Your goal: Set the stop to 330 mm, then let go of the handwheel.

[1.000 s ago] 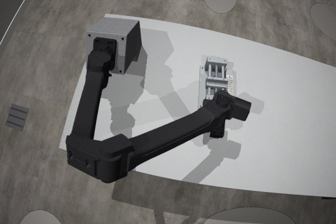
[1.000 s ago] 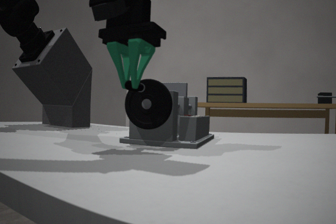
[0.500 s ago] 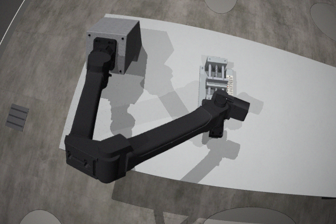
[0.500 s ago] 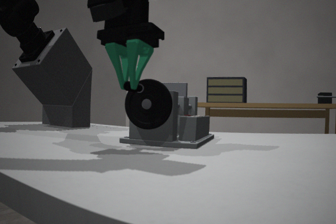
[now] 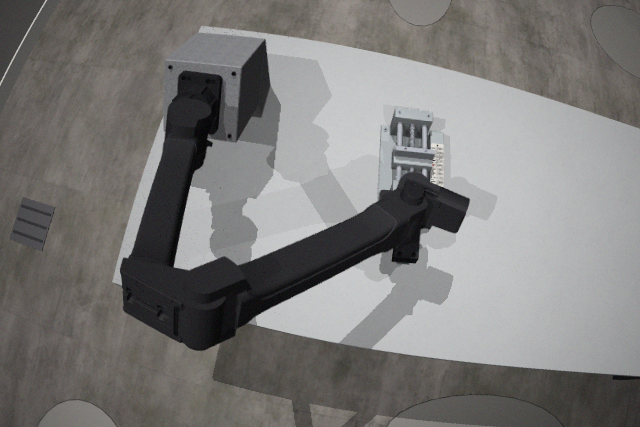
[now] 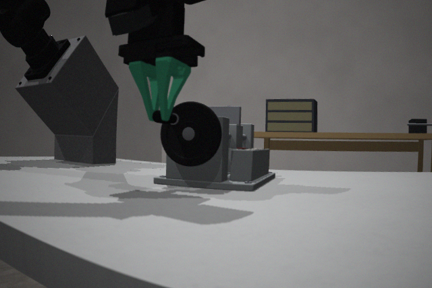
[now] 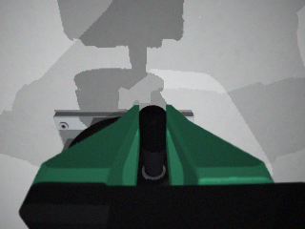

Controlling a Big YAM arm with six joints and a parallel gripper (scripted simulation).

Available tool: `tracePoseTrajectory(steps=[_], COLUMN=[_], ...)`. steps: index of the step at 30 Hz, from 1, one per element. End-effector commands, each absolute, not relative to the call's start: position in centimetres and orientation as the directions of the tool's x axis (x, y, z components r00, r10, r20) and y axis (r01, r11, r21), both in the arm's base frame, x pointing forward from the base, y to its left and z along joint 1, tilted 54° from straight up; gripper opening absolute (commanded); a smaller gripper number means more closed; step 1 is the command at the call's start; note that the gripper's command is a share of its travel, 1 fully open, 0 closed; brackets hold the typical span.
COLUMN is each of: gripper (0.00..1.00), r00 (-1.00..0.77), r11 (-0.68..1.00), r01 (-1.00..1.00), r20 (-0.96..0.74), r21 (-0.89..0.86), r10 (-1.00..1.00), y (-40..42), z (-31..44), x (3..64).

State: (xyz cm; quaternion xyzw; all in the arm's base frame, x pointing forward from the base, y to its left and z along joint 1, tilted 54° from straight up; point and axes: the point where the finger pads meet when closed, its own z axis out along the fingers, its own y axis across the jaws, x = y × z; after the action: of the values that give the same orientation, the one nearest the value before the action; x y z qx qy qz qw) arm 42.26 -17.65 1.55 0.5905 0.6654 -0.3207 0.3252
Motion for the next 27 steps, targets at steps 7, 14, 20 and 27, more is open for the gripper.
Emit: tracePoseTrajectory(steps=[7, 14, 20, 27], gripper=[0.06, 0.06, 0.06, 0.06], r00=[-0.108, -0.111, -0.111, -0.101], r11=[0.074, 0.076, 0.074, 0.075], r01=[0.994, 0.994, 0.994, 0.995], r20=[-0.809, -0.806, -0.809, -0.809], r21=[-0.08, -0.082, -0.083, -0.071], r10=[0.578, 0.582, 0.578, 0.579], y=[-19.0, -20.1, -20.4, -21.2], z=[0.4, -0.5, -0.7, -1.0], x=[40.3, 40.2, 40.1, 41.2])
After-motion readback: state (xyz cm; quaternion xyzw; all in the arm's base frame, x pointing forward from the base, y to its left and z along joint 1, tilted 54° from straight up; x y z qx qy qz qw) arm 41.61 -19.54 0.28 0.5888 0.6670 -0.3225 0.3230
